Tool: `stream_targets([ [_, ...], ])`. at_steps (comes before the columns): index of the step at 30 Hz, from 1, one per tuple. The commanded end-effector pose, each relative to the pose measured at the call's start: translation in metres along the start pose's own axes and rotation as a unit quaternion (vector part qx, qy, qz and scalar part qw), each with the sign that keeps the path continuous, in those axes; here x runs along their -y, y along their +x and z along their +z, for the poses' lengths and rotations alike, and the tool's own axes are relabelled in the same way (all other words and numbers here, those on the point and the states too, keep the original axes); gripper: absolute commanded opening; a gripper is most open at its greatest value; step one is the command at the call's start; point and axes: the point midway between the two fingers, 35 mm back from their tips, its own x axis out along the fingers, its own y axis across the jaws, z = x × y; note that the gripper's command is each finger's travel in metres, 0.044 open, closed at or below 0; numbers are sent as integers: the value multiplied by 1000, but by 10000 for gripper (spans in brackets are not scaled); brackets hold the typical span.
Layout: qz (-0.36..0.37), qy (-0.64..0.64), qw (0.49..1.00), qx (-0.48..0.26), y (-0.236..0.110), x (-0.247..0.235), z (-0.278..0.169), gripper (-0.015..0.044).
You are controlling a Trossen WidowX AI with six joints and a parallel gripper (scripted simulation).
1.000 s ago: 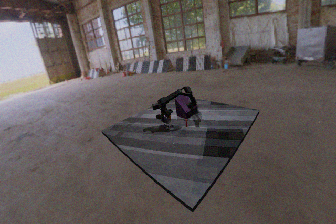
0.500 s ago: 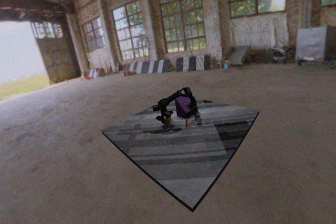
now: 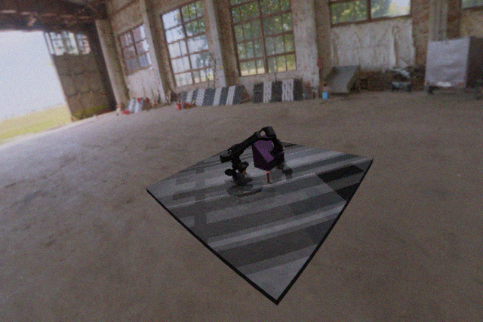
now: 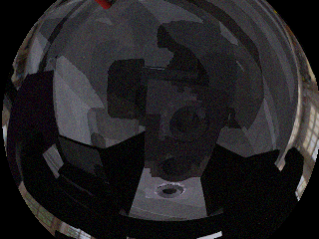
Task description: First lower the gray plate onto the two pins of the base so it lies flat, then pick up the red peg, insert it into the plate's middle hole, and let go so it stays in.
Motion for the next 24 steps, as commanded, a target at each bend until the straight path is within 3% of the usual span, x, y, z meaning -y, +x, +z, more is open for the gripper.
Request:
stream_targets([
  [1,3,1,1000,2,7,-2,1,0],
  [14,3,-1,1000,1,5,-1,0,0],
  [24,3,-1,1000,1,5,-1,0,263],
])
